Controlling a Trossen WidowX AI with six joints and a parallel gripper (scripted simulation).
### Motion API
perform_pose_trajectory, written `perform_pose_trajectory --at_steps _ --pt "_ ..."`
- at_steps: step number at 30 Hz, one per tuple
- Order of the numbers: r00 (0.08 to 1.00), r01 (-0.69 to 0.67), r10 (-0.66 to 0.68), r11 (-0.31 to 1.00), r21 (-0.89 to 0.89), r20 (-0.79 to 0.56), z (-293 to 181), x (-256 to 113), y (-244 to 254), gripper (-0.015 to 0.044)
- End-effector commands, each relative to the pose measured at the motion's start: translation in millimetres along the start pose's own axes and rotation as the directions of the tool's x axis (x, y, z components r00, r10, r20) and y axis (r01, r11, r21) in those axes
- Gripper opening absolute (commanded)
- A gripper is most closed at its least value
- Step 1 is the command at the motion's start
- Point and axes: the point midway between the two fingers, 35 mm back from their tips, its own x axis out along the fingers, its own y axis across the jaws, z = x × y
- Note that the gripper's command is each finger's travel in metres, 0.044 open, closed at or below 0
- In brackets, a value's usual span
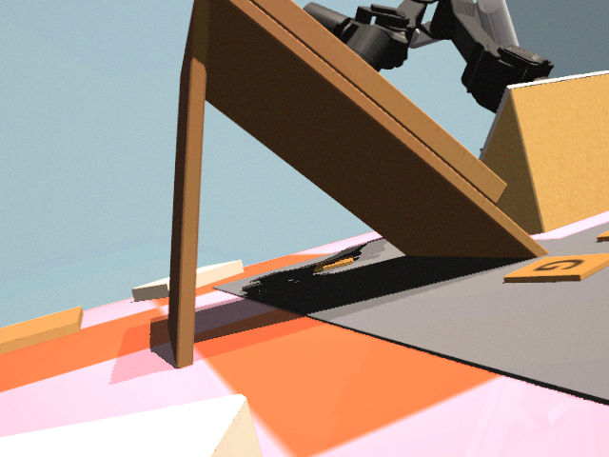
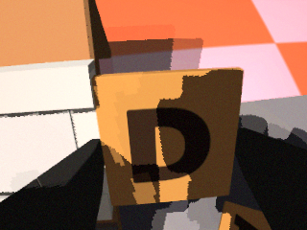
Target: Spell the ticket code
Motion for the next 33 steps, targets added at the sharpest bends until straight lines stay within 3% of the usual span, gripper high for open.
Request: perform_pose_trajectory --at_steps 1,33 --pt "1.000 0.001 -0.001 1.000 0.003 -0.002 -0.4 0.3 2.1 0.0000" --pt "1.000 0.000 0.000 1.000 0.004 -0.002 -0.4 0.3 18.3 0.0000"
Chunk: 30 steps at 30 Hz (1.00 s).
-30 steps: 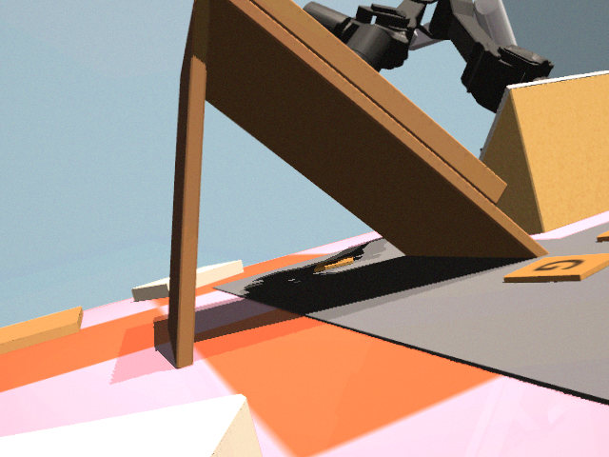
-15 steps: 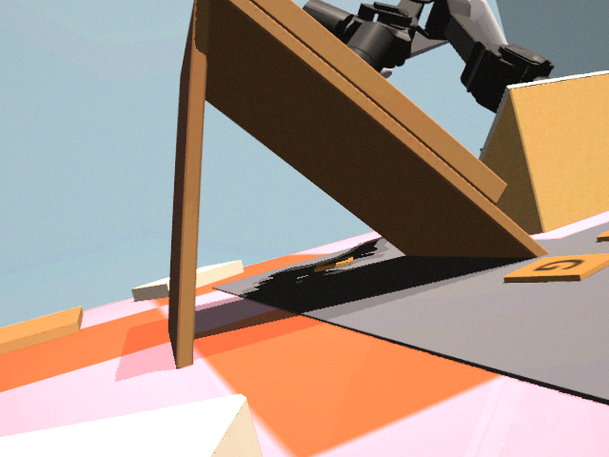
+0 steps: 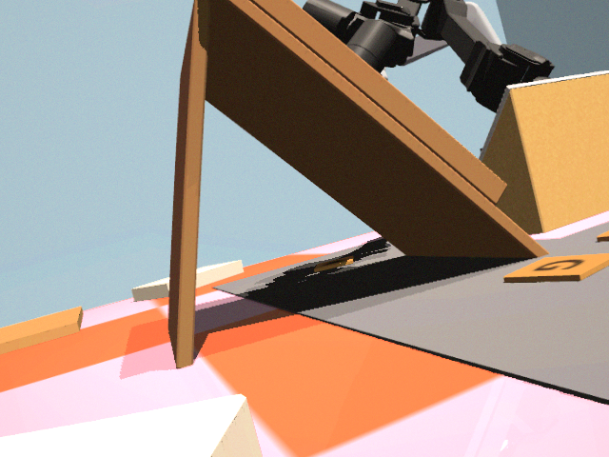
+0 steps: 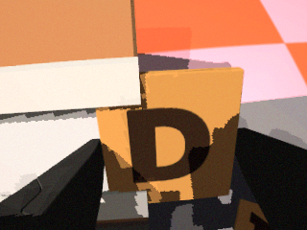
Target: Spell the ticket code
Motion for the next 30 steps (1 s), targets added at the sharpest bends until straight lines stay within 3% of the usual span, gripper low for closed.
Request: perform_pose_trajectory --at_steps 1,30 --pt "1.000 0.001 -0.001 1.000 0.003 -0.002 -0.5 0.3 2.2 0.0000" --pt "1.000 0.001 -0.001 1.000 0.003 -0.002 -0.3 0.2 16.9 0.0000"
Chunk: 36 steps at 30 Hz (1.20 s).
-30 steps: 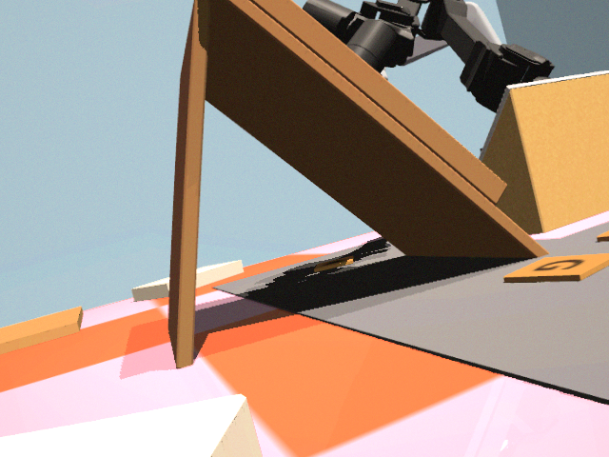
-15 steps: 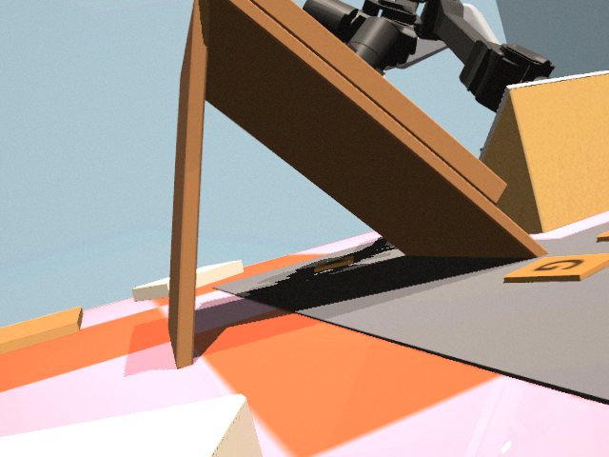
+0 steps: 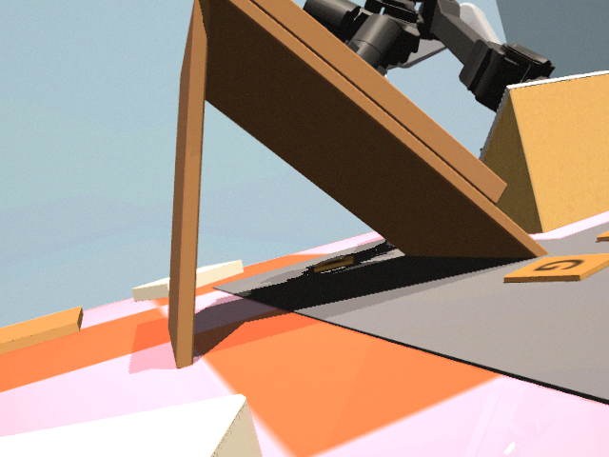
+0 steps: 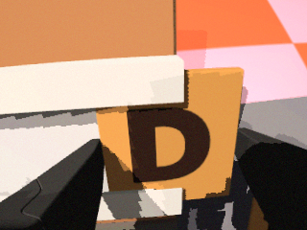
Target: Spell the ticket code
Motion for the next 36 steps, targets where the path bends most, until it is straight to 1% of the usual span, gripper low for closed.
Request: perform_pose_trajectory --at_steps 1,36 --pt "1.000 0.001 -0.001 1.000 0.003 -0.002 -0.5 0.3 2.1 0.0000" --pt "1.000 0.001 -0.001 1.000 0.003 -0.002 0.1 0.0 17.5 0.0000"
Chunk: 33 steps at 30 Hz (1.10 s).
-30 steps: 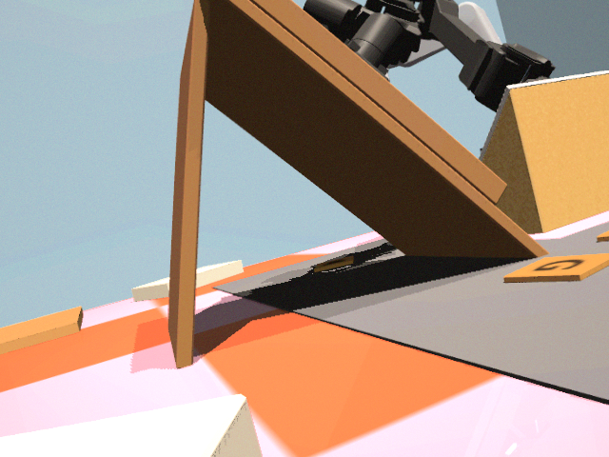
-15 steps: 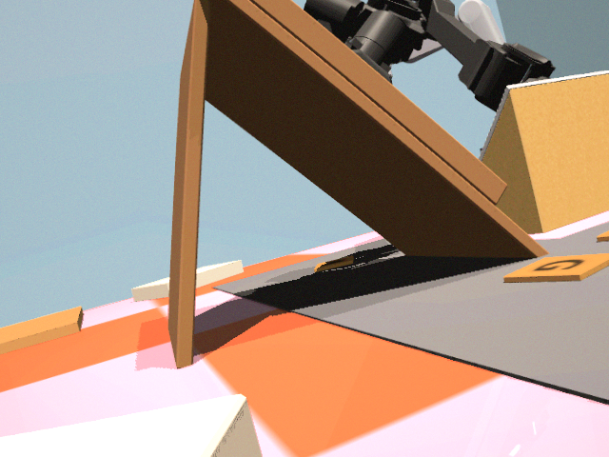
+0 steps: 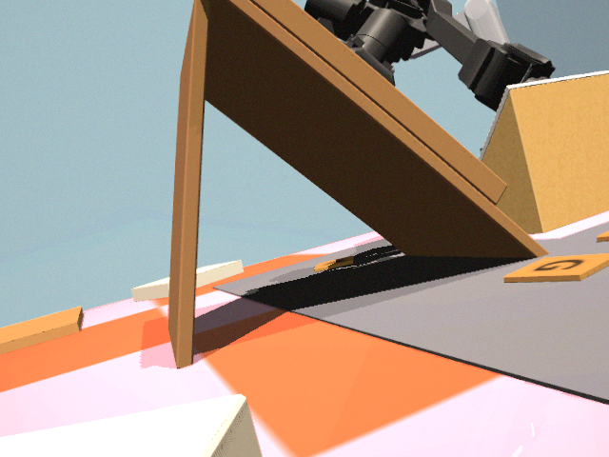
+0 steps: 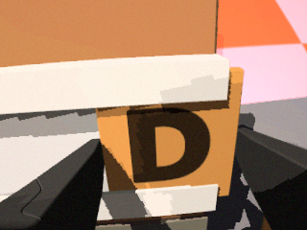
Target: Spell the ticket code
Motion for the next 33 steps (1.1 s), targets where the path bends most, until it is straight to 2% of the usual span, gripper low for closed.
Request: perform_pose_trajectory --at_steps 1,33 --pt "1.000 0.002 -0.002 1.000 0.004 -0.001 -0.1 0.2 1.9 0.0000" --pt "1.000 0.001 -0.001 1.000 0.004 -0.001 -0.2 0.5 18.3 0.0000"
